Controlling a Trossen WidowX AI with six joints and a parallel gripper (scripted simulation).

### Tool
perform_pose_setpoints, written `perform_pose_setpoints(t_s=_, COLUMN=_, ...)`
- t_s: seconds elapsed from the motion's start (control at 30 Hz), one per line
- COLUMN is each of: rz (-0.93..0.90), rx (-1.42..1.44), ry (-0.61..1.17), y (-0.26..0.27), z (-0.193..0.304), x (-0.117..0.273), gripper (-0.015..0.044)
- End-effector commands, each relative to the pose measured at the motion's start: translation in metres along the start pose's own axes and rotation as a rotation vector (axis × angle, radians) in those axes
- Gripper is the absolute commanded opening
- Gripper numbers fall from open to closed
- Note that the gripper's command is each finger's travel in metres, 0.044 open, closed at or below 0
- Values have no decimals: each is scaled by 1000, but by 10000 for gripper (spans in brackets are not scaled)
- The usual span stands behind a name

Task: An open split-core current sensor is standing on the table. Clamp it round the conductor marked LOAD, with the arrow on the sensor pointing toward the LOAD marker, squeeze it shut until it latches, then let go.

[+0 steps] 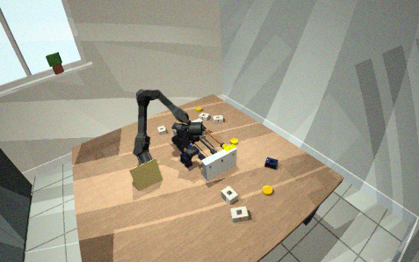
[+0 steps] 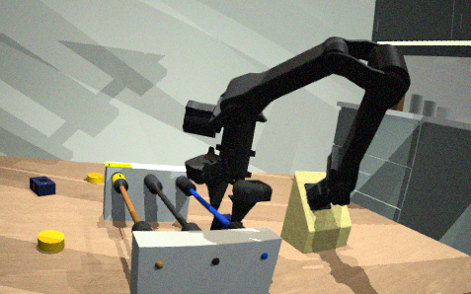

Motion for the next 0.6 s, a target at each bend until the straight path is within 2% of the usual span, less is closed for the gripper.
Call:
perform_pose_setpoints(t_s=0.0, rz=0, rx=2, ry=1, y=0, z=0, x=0, gripper=315)
perform_pose_setpoints(t_s=0.5, rz=0, rx=2, ry=1, y=0, z=0, x=0, gripper=215)
perform_pose_setpoints(t_s=0.57, rz=1, rx=2, ry=1, y=0, z=-1, x=3, gripper=162)
Point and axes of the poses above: the point midway between the two fingers, 35 mm back from their tips, its own x axis back along the fingers, its own y axis across the jaws, z = x × y, the point moved 2 cm from there along x, back along the fingers, and after that the axes turned 10 degrees about x, right-handed, at the moved point
